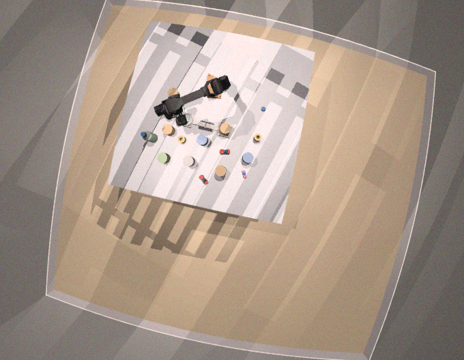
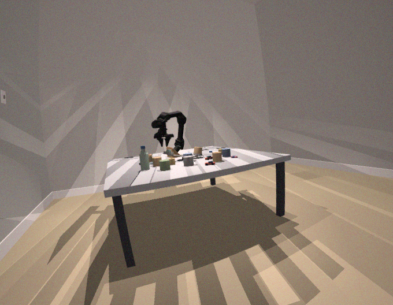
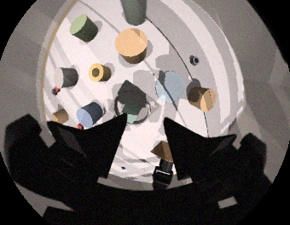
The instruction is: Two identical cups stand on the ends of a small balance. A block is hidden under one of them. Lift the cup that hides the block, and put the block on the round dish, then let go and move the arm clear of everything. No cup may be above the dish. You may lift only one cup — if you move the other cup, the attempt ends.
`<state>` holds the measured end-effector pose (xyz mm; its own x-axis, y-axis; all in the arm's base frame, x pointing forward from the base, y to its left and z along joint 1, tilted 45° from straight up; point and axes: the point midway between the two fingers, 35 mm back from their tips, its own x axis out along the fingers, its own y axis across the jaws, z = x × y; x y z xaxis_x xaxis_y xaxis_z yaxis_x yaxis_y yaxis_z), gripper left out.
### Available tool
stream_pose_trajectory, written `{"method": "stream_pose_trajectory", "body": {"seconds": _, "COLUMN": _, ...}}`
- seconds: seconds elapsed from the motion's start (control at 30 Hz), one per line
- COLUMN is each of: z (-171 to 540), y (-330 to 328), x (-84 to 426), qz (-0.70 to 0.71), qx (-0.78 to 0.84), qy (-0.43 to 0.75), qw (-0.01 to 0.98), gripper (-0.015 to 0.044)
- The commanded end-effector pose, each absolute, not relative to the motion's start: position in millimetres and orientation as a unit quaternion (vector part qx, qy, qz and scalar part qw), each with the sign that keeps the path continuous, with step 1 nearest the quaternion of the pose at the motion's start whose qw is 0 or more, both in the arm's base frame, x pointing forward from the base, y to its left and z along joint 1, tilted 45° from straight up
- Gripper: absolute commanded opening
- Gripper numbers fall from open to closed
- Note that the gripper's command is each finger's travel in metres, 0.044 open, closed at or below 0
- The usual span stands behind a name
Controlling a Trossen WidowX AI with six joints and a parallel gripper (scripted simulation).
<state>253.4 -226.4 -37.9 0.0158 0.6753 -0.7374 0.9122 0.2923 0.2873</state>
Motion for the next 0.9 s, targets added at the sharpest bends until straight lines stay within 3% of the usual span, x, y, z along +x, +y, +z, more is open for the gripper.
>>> {"method": "stream_pose_trajectory", "body": {"seconds": 0.0, "z": -32, "y": -222, "x": 261, "qz": -0.185, "qx": 0.605, "qy": 0.676, "qw": 0.378, "gripper": 0.0260}}
{"method": "stream_pose_trajectory", "body": {"seconds": 0.3, "z": -20, "y": -211, "x": 275, "qz": -0.277, "qx": 0.654, "qy": 0.645, "qw": 0.283, "gripper": 0.0260}}
{"method": "stream_pose_trajectory", "body": {"seconds": 0.87, "z": -35, "y": -197, "x": 276, "qz": -0.279, "qx": 0.655, "qy": 0.644, "qw": 0.281, "gripper": 0.0260}}
